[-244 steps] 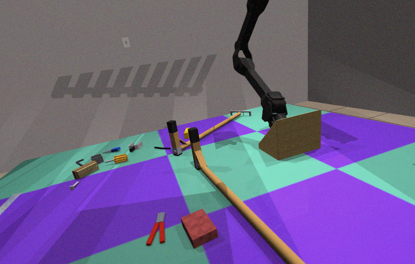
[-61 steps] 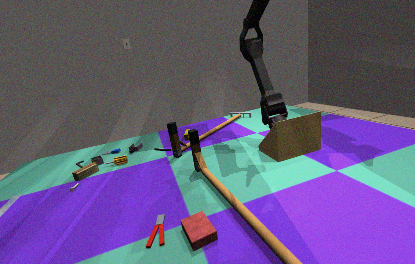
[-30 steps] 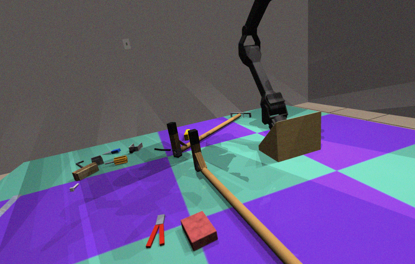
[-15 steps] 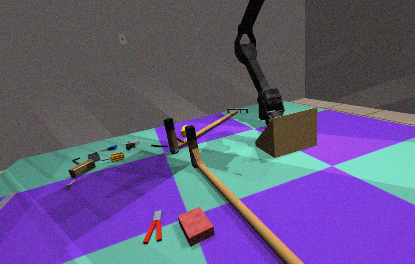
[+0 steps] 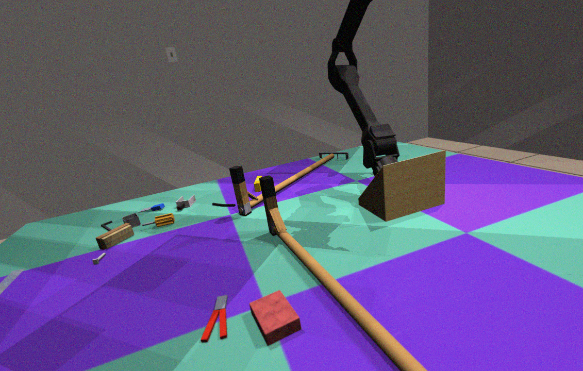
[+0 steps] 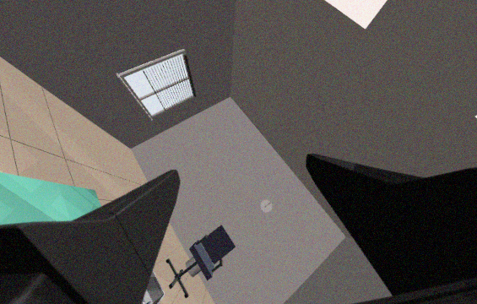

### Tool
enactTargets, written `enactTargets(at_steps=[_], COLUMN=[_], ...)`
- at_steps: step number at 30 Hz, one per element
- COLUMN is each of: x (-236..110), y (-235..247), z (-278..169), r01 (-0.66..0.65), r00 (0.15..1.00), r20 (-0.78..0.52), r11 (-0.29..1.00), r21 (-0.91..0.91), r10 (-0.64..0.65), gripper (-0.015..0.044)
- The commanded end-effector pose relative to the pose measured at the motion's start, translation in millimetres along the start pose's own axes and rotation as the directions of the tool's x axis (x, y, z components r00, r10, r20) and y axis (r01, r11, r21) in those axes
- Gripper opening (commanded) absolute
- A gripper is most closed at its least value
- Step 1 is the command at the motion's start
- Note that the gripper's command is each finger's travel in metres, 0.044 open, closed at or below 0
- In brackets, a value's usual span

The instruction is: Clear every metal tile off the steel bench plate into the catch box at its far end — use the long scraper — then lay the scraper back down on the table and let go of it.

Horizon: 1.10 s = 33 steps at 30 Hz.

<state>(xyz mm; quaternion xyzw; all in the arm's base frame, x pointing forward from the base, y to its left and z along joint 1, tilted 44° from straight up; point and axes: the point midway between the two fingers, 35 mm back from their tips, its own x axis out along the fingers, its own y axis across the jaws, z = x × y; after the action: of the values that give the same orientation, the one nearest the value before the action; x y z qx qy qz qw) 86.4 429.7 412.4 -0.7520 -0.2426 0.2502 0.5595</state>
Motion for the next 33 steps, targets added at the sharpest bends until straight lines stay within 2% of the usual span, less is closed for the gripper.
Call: enactTargets(at_steps=[1, 17, 33], x=[-8, -40, -73], y=[-14, -56, -86], z=[-8, -41, -79], r01=[0.035, 0.103, 0.073], r00=[0.999, 0.983, 0.957], r20=[-0.025, -0.126, -0.229], r11=[0.998, 0.965, 0.914], r21=[-0.051, -0.241, -0.398], r10=[-0.036, -0.136, -0.176], gripper=[0.044, 0.044, 0.044])
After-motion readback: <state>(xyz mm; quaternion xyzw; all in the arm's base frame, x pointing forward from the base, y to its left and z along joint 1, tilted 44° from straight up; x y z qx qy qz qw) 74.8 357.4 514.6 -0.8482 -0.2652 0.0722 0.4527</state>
